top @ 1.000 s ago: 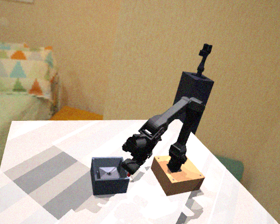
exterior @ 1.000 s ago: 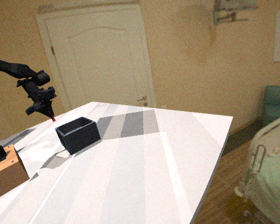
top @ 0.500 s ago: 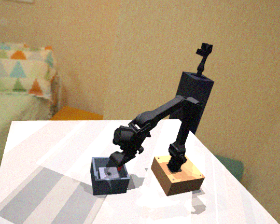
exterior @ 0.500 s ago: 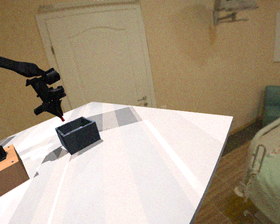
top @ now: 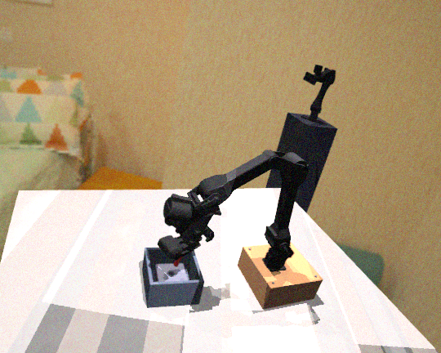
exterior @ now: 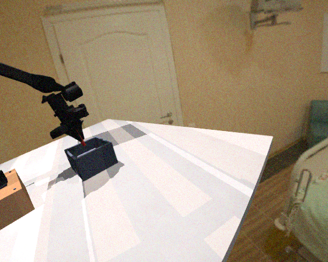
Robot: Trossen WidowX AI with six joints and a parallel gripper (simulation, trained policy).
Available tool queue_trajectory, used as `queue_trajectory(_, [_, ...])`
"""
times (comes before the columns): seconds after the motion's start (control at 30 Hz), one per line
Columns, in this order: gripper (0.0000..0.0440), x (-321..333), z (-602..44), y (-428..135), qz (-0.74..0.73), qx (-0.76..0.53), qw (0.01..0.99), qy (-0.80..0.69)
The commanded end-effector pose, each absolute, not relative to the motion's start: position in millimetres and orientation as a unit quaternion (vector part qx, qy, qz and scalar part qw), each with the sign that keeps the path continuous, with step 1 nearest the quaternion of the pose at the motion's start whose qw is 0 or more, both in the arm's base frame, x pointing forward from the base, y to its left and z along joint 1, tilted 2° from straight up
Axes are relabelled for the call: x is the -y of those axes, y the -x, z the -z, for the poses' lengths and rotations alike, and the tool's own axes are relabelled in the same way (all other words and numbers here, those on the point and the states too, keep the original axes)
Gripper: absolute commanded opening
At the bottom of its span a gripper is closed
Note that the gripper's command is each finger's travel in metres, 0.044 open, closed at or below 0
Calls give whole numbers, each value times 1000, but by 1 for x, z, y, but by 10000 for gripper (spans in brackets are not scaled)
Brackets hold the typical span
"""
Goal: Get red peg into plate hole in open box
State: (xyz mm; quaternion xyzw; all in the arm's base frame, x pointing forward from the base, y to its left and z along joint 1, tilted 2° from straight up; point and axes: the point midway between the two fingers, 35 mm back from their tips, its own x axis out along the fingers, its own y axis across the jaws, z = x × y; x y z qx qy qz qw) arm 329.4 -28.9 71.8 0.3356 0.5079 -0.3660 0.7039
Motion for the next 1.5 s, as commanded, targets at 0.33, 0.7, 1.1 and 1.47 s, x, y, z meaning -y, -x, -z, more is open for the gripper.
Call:
queue_trajectory(0.33, [127, 42, -29, -338, 369, -541, 681, -329])
queue_trajectory(0.7, [299, 55, -24, -361, 365, -548, 685, -311])
queue_trajectory(1.1, [440, 82, -33, -393, 365, -520, 710, -303])
queue_trajectory(1.47, [440, 109, -47, -413, 377, -480, 729, -308])
